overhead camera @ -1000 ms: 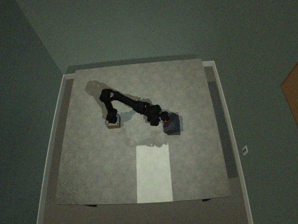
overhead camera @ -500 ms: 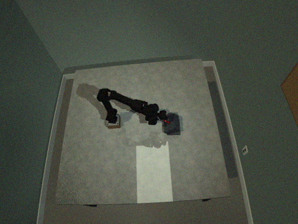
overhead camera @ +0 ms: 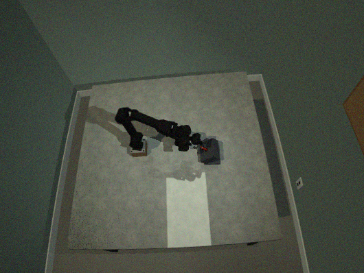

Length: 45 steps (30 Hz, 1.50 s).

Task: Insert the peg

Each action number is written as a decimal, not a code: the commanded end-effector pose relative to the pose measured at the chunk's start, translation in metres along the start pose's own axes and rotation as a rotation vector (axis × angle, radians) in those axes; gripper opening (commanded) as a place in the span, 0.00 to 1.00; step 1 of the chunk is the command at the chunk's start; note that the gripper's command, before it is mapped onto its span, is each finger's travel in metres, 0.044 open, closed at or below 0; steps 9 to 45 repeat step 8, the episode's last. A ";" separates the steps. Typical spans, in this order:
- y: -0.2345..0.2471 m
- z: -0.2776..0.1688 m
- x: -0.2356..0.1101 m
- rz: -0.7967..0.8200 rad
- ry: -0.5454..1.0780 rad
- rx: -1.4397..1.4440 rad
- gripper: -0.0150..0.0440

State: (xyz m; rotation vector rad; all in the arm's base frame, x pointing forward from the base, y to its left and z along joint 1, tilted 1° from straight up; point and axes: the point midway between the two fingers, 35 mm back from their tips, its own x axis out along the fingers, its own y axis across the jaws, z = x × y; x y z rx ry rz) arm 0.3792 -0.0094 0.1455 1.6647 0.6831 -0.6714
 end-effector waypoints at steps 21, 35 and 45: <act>0.000 0.000 -0.015 0.001 0.003 -0.004 1.00; 0.000 0.000 -0.015 0.001 0.003 -0.004 1.00; 0.000 0.000 -0.015 0.001 0.003 -0.004 1.00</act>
